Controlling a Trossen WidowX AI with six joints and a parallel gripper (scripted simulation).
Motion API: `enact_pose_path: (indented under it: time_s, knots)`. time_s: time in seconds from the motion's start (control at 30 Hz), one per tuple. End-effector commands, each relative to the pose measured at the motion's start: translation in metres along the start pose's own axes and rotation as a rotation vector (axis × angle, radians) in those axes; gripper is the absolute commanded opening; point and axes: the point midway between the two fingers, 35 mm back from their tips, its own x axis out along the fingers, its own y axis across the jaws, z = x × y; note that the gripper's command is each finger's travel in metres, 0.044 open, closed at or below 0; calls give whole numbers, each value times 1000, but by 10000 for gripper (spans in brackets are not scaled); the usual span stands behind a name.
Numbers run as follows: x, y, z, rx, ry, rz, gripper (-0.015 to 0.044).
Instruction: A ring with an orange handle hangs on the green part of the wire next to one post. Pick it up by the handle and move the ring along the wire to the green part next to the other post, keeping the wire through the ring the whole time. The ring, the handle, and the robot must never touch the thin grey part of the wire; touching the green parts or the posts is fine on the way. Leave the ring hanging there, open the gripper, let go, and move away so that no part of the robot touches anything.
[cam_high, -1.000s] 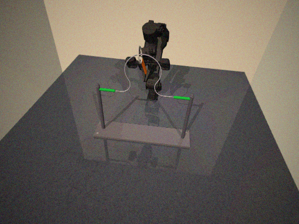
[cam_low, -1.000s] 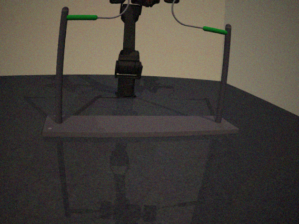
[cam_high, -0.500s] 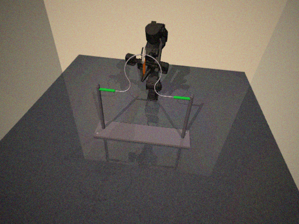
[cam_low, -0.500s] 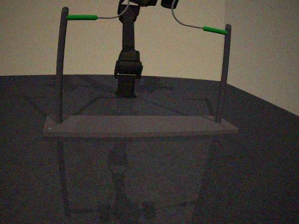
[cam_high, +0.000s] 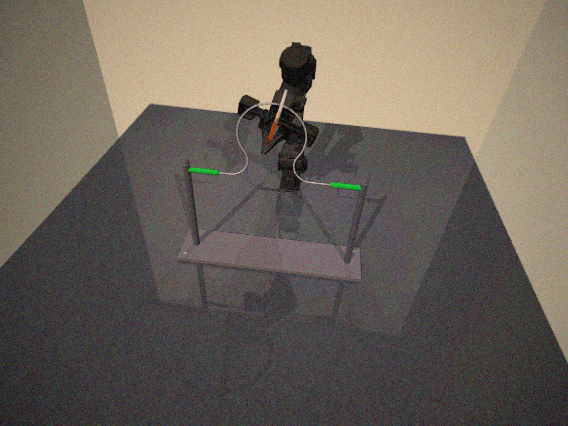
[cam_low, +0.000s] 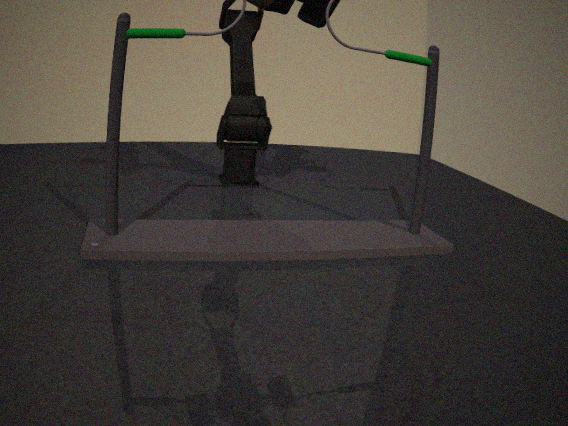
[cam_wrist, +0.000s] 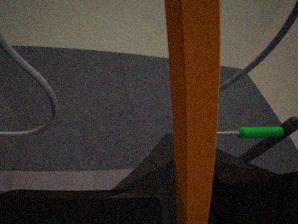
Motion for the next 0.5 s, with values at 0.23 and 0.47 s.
enact_pose_path:
  time_s: [0.23,0.47]
  knots:
    - [-1,-7,1,-130,-24,-87,-150]
    - [-1,-11,2,-210,-36,-142,-150]
